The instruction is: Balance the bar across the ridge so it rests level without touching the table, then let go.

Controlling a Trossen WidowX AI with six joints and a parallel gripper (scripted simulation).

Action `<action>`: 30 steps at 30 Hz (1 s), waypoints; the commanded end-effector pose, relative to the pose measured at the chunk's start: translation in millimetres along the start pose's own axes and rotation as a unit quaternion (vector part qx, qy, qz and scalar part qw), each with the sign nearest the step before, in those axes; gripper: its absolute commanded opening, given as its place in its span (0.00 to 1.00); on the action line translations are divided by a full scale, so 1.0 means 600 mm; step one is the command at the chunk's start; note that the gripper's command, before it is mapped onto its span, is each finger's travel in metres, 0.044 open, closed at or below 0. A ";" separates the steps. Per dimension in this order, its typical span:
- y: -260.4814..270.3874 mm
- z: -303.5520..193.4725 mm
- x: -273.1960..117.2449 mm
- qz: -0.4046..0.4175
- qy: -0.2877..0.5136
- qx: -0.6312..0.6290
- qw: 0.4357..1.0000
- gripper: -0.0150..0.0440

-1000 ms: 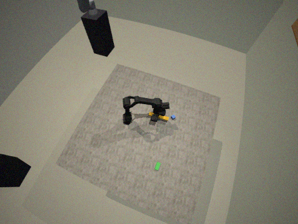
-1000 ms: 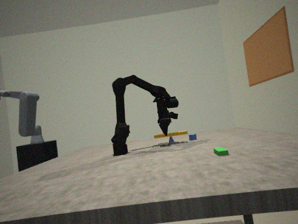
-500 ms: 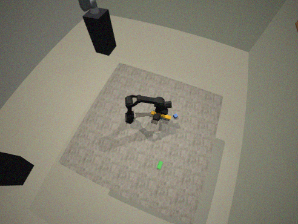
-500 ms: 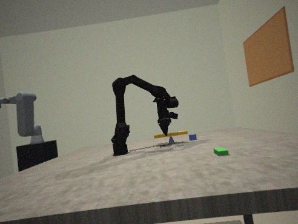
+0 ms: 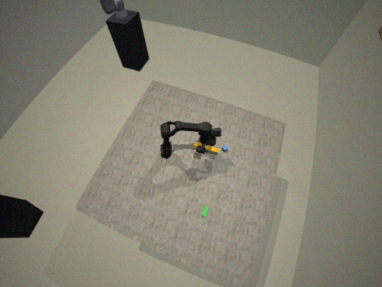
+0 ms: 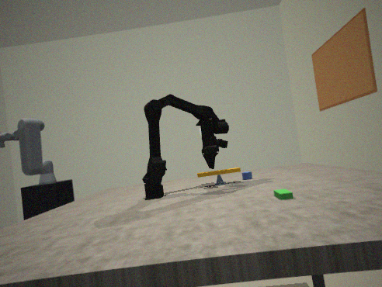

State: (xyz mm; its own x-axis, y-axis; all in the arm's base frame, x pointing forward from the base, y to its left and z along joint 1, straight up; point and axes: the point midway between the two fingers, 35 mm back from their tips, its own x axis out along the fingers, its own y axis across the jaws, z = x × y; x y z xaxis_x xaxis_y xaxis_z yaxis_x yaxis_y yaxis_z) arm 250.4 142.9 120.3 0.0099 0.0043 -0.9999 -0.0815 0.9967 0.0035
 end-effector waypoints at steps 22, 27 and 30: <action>-0.001 -0.003 -0.125 0.005 -0.010 0.000 1.000 1.00; -0.001 -0.003 -0.125 0.005 -0.010 0.000 1.000 1.00; -0.001 -0.003 -0.125 0.005 -0.010 0.000 1.000 1.00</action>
State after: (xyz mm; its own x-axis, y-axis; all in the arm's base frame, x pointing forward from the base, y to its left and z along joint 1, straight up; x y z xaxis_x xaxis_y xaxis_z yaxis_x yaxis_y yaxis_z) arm 248.5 141.8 195.3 0.0312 0.0167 -0.9994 -0.0818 0.9965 0.0141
